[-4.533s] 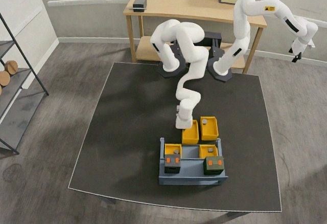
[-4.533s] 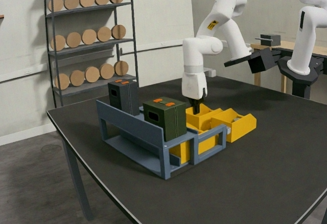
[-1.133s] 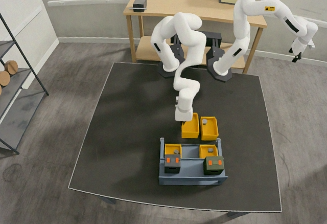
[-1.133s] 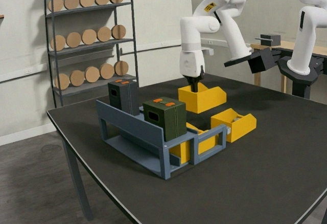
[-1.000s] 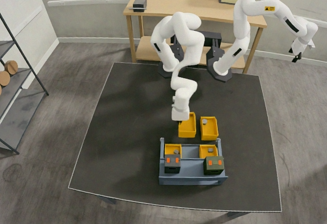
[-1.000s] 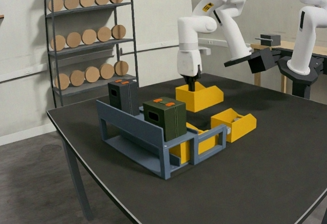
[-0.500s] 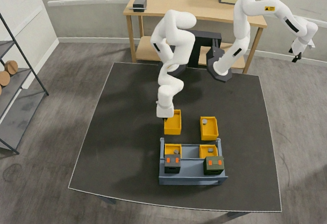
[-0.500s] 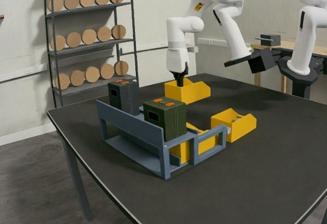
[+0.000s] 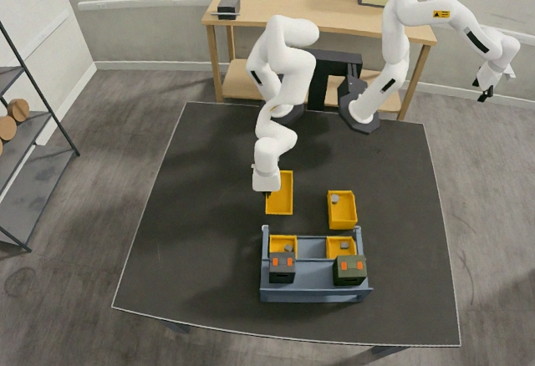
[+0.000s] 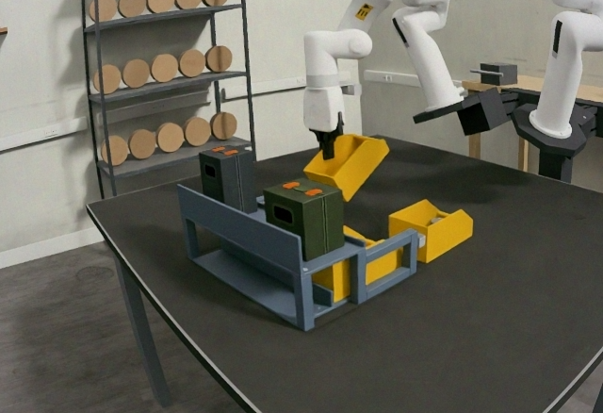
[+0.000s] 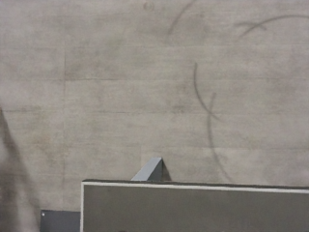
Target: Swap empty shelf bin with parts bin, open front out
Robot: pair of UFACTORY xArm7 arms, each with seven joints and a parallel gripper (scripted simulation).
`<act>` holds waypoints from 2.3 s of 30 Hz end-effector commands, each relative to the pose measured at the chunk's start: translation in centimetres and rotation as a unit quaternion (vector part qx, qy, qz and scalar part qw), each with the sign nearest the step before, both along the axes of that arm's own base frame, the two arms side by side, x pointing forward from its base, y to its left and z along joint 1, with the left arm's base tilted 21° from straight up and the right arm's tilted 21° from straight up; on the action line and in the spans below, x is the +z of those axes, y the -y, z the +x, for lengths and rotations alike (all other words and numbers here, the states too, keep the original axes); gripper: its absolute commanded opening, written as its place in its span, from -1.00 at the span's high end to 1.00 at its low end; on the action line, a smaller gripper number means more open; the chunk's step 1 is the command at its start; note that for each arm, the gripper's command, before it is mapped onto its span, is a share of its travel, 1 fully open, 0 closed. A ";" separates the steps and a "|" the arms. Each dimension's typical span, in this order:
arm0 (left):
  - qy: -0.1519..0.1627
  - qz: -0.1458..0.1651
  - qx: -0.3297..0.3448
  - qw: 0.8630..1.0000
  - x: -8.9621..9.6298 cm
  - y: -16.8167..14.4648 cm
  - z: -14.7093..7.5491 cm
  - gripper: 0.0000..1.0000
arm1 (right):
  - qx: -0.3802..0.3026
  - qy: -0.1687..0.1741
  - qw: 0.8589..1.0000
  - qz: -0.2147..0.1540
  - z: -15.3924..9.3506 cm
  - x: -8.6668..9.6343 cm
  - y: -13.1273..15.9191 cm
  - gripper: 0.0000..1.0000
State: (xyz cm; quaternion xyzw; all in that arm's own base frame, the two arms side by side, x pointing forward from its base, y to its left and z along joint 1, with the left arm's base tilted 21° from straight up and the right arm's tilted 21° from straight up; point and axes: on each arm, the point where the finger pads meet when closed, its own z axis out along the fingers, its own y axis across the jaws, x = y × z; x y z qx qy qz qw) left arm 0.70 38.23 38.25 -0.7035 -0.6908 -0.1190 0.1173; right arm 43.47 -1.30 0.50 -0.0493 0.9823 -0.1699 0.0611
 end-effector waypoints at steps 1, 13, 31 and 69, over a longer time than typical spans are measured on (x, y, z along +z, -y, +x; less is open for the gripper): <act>0.000 0.002 0.000 1.000 0.2 0.0 0.0 -1.00 | 0.000 -0.001 1.000 0.000 -0.1 0.0 0.0 1.00; 0.000 0.002 0.000 1.000 0.2 0.0 0.0 -1.00 | 0.000 -0.001 1.000 0.000 0.1 -1.1 0.4 1.00; 0.000 0.002 0.000 1.000 0.2 0.0 0.0 -1.00 | 0.000 -0.001 1.000 0.000 0.7 -5.3 1.9 1.00; 0.000 0.002 0.000 1.000 0.2 0.0 0.0 -1.00 | 0.000 -0.001 1.000 0.000 1.0 -7.5 2.7 1.00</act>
